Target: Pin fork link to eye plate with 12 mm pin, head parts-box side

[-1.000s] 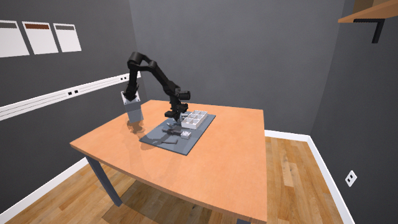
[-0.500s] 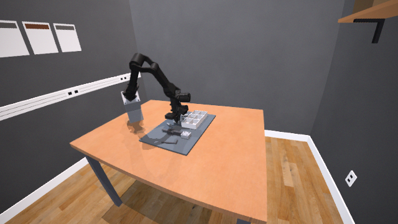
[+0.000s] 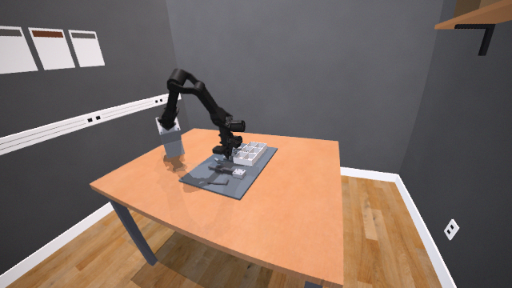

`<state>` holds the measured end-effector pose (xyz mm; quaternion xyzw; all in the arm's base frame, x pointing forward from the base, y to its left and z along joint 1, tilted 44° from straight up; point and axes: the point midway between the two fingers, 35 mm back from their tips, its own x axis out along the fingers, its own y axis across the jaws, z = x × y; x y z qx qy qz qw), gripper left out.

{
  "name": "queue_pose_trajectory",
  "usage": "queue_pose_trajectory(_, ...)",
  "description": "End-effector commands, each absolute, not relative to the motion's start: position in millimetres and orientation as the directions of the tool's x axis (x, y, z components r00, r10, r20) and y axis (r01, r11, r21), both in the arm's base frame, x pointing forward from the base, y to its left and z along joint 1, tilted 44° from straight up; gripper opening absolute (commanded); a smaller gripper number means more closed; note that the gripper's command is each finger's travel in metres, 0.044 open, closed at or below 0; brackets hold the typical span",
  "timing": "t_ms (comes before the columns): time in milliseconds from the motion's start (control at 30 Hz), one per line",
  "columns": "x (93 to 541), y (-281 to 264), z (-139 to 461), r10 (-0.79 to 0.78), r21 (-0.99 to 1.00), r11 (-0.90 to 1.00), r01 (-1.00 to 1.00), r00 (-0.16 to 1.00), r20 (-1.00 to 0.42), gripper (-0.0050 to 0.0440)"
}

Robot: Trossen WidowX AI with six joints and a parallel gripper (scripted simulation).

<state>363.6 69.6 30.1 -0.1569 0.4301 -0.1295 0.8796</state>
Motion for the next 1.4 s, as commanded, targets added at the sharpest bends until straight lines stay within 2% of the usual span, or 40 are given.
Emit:
queue_pose_trajectory(0,364.5,69.5,32.2,-0.360,-0.385,0.918,0.092,0.601,-0.713,-0.0050)
queue_pose_trajectory(1133,364.5,69.5,32.1,-0.360,-0.386,0.918,0.092,0.601,-0.714,-0.0050)
queue_pose_trajectory(1167,364.5,69.5,32.1,-0.360,-0.386,0.918,0.092,0.601,-0.714,0.0130)
queue_pose_trajectory(1367,364.5,69.5,32.2,-0.360,-0.386,0.918,0.092,0.601,-0.714,0.0130)
